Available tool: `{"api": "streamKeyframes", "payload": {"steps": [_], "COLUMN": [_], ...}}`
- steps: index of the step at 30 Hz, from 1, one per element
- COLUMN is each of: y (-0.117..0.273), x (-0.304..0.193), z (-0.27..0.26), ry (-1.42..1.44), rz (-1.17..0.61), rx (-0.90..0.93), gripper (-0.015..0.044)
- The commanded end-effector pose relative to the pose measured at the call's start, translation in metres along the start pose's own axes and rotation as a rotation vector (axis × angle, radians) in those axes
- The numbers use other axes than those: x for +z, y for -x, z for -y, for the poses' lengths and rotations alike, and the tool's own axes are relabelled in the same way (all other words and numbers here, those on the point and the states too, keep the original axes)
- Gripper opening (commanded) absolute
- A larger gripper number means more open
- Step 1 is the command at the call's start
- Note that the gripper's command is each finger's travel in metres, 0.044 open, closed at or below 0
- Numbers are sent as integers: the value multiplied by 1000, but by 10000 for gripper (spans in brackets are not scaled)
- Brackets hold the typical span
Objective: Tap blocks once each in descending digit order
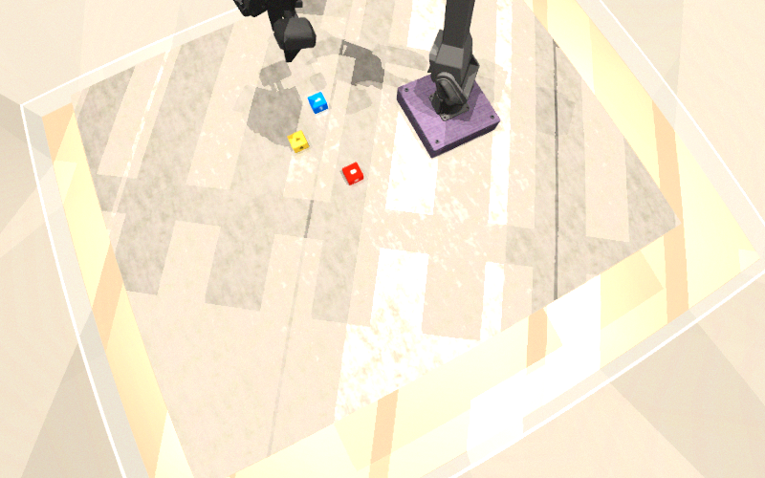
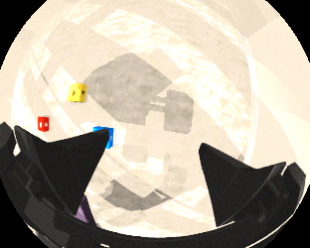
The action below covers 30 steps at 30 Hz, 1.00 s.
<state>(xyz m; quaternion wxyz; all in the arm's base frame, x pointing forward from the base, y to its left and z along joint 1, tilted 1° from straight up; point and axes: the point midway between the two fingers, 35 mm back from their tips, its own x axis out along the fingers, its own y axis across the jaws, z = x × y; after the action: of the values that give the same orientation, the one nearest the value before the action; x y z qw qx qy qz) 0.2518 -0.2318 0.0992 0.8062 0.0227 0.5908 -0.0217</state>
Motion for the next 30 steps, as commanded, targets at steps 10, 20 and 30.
{"api": "streamKeyframes", "payload": {"steps": [10, 20, 30], "y": [27, 27, 25], "x": [-5, -5, 4], "z": [-89, -89, -95], "ry": [53, 53, 55], "rz": [-287, -287, -285], "rx": [1, 1, 0], "gripper": [400, 400, 400]}}
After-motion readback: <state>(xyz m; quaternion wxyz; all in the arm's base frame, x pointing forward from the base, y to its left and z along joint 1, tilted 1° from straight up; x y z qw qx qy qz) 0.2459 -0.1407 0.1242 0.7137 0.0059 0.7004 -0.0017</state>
